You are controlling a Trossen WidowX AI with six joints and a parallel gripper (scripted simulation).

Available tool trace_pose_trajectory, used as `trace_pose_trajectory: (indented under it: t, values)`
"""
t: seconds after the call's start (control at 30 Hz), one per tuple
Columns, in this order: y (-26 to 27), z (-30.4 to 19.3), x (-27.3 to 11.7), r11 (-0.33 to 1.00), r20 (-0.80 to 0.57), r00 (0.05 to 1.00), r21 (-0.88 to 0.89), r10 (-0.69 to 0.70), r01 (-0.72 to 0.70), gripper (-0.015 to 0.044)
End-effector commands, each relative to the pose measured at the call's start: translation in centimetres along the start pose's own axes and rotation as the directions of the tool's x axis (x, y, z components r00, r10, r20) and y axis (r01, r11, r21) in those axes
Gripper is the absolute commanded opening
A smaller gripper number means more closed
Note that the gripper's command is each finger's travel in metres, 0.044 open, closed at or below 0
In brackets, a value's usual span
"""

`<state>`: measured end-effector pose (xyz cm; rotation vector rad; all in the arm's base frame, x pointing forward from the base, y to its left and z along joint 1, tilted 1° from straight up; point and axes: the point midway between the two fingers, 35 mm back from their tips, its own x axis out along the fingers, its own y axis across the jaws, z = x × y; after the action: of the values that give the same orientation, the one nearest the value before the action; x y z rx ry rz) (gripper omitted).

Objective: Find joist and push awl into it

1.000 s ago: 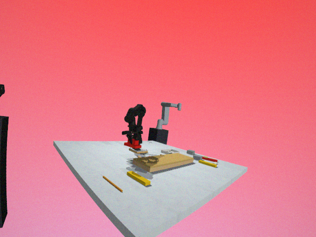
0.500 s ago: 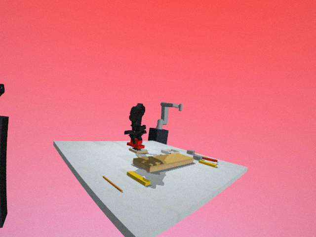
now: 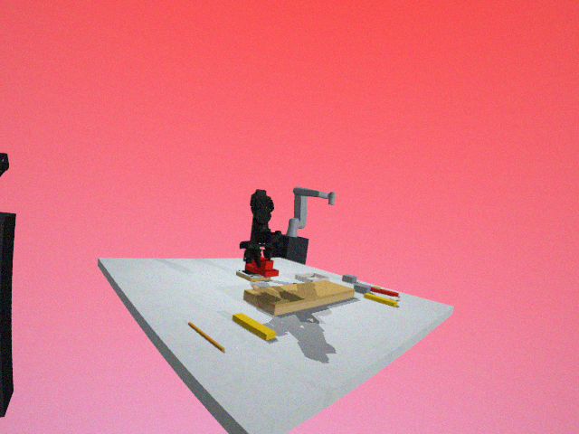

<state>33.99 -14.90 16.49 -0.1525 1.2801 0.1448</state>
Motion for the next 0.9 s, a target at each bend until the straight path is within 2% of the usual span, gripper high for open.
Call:
trace_pose_trajectory:
  t: [0.0, 0.2, 0.87]
  values:
    - [0.2, 2.5, 0.2, 1.000, 0.017, 1.000, 0.018, -0.019, 0.018, 0.0000]
    - [0.9, 5.1, 0.9, 0.999, 0.026, 0.999, 0.043, -0.024, 0.023, 0.0000]
    - [0.7, 4.7, 3.1, 0.999, 0.026, 0.999, 0.043, -0.024, 0.023, 0.0000]
